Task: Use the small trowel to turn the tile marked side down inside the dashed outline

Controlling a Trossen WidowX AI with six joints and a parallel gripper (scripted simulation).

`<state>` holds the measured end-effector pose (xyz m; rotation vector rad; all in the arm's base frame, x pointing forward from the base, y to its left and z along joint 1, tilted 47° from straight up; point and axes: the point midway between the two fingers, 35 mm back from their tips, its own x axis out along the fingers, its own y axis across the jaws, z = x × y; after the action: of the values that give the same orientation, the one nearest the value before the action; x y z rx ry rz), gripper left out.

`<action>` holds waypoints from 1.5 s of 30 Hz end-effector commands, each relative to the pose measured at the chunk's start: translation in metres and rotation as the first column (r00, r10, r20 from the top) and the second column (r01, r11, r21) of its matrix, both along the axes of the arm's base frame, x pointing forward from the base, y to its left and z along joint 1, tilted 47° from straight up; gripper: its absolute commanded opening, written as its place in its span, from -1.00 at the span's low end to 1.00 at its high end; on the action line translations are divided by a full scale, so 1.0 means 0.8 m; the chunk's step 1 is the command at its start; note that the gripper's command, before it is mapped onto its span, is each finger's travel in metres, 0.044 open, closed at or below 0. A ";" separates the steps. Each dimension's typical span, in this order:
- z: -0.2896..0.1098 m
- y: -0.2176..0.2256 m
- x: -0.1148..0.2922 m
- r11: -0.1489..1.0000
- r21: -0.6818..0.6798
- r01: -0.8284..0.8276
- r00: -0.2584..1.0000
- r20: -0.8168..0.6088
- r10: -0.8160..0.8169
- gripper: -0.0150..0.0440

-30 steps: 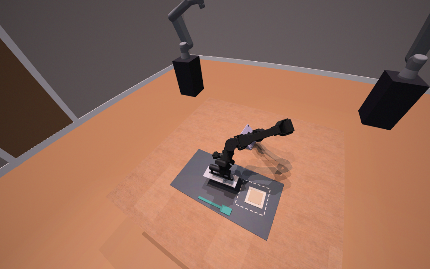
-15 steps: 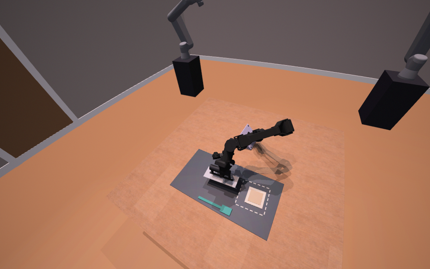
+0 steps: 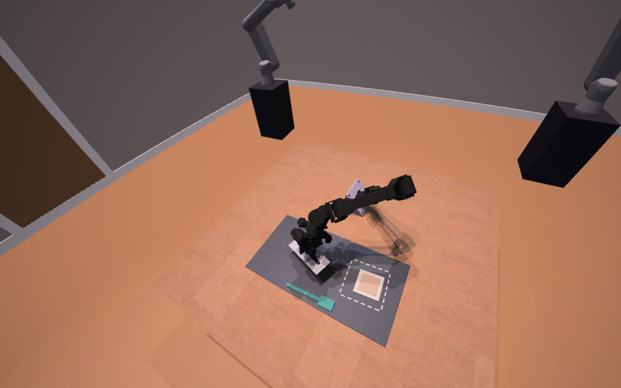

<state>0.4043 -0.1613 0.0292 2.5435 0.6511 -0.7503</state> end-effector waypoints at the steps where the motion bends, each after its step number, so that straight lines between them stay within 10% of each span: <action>1: -0.013 -0.018 0.006 0.996 0.022 0.085 0.992 -0.091 -0.082 -0.49; 26: -0.124 -0.076 -0.016 0.823 -0.081 0.562 0.581 -0.669 -0.463 -0.49; 45: -0.174 -0.106 -0.067 0.590 -0.452 0.669 0.048 -0.766 -0.642 -0.49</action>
<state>0.3544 -0.2374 -0.1109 2.1879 -0.3538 -2.5245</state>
